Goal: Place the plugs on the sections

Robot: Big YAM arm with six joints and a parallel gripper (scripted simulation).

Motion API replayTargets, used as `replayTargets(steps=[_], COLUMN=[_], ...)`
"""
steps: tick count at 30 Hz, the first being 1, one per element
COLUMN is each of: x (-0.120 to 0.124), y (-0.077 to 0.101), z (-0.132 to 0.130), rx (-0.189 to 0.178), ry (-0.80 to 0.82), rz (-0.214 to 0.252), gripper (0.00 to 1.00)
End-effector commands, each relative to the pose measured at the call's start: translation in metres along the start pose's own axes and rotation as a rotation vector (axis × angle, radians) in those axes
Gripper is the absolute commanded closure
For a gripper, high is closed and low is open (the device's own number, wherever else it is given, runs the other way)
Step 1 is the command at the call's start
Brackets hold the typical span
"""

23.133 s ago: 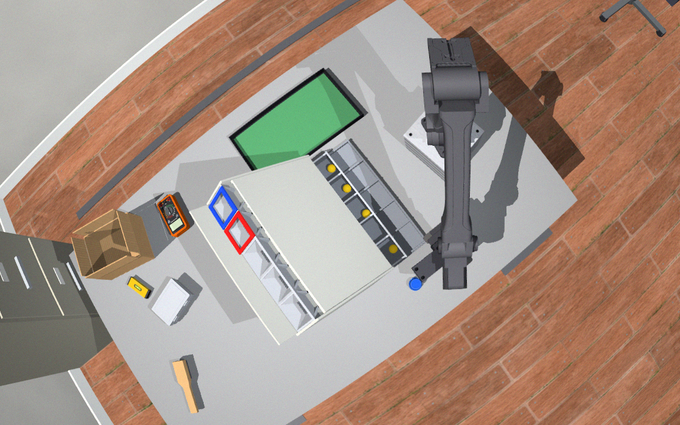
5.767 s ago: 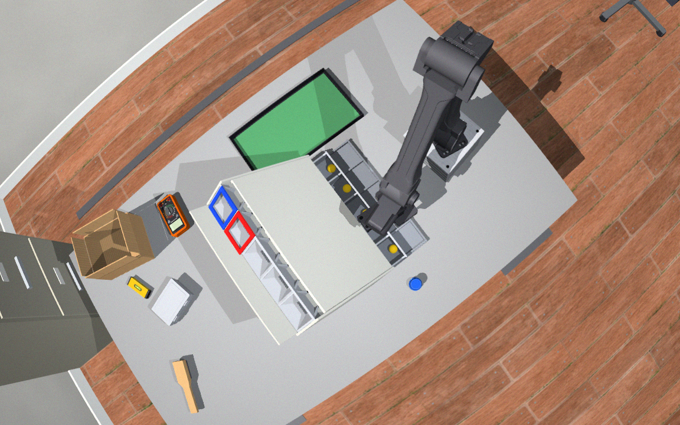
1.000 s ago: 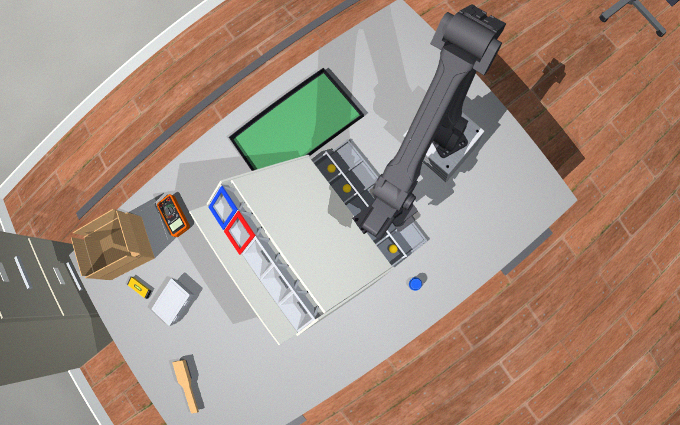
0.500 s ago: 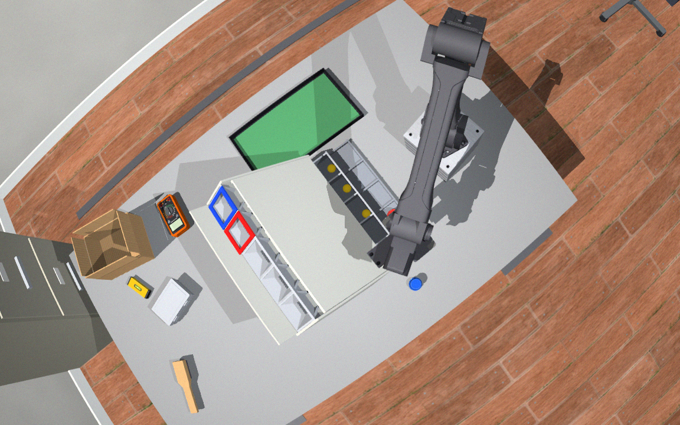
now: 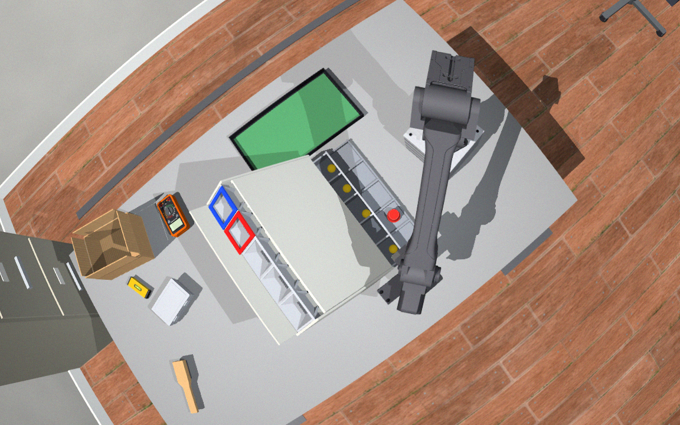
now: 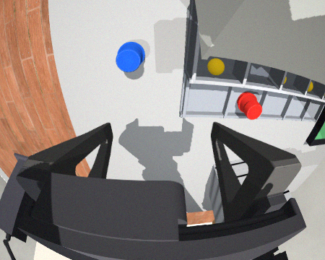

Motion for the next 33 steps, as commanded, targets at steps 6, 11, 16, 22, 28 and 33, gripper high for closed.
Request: replayTargets(steps=[6,11,16,22,28,33], x=[-0.0282,-0.0267,-0.0252,-0.0250,-0.0261,-0.0270], y=[0.0001,0.0004,0.0006,0.0007,0.0006,0.0005], z=[0.0345,0.0346,0.0346,0.0349,0.0356,0.0363], rx=[-0.030,-0.035,-0.041,-0.041,-0.034,-0.028], ry=[-0.018,-0.028,-0.038,-0.041,-0.037,-0.033], rz=[-0.053,-0.069,-0.084,-0.087,-0.077,-0.068], gripper=[0.13,0.13,0.13,0.13,0.13,0.13])
Point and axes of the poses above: the point where the finger pads meet when closed, its own y axis back along the fingers, its own z axis across the jaws, x = y × z, the point moved 7 cm from there along y, back along the fingers, and after that the axes turned 3 degrees about y, right-handed, at the moved point
